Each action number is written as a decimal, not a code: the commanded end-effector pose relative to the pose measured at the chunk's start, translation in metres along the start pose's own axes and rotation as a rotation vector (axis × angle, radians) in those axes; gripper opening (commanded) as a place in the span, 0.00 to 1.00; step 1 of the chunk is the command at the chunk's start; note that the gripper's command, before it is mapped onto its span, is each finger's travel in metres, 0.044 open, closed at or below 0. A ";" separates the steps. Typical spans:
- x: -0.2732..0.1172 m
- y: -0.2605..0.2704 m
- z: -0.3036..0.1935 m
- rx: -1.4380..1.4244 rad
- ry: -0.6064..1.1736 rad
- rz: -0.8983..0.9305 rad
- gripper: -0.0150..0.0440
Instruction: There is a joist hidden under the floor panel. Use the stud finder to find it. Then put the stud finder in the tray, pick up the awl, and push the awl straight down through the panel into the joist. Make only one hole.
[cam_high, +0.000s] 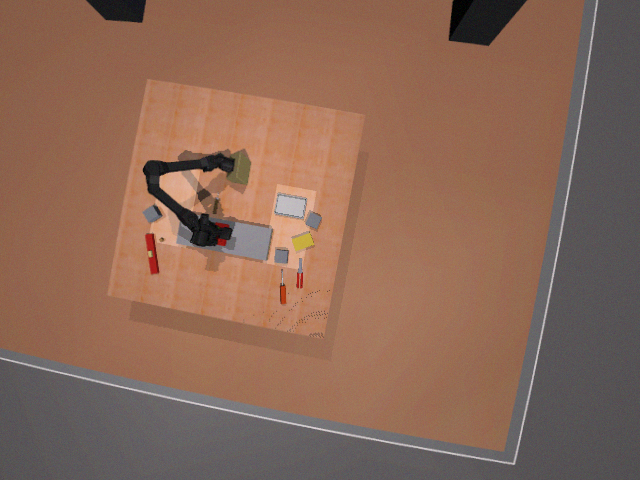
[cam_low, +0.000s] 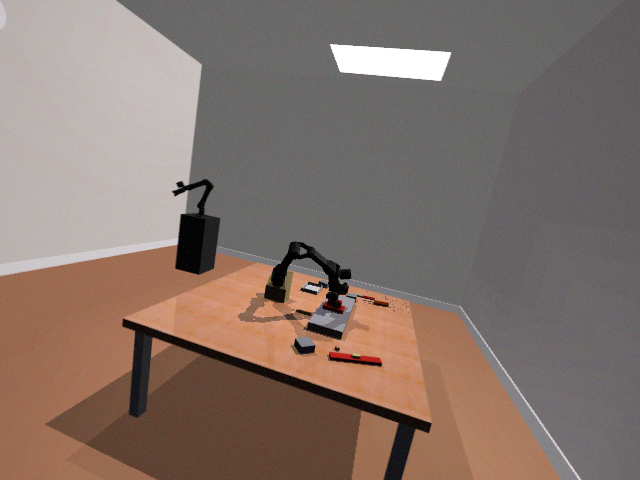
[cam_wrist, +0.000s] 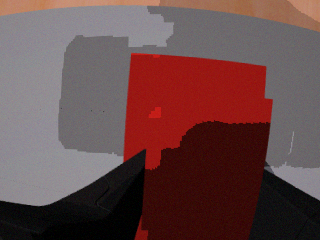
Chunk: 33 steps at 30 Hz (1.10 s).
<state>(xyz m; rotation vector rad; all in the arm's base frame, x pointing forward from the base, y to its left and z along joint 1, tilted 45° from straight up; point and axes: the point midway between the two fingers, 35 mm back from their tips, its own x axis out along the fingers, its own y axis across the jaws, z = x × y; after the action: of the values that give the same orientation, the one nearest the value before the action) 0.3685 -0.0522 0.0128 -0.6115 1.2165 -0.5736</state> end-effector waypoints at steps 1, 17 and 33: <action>0.000 -0.011 -0.001 0.001 0.001 -0.002 0.25; 0.000 -0.048 -0.001 0.000 0.001 -0.004 0.25; 0.000 -0.085 -0.001 -0.001 0.001 -0.006 0.25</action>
<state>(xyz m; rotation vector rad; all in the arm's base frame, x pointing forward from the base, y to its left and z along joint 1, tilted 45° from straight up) 0.3613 -0.1043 0.0645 -0.6182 1.2183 -0.5687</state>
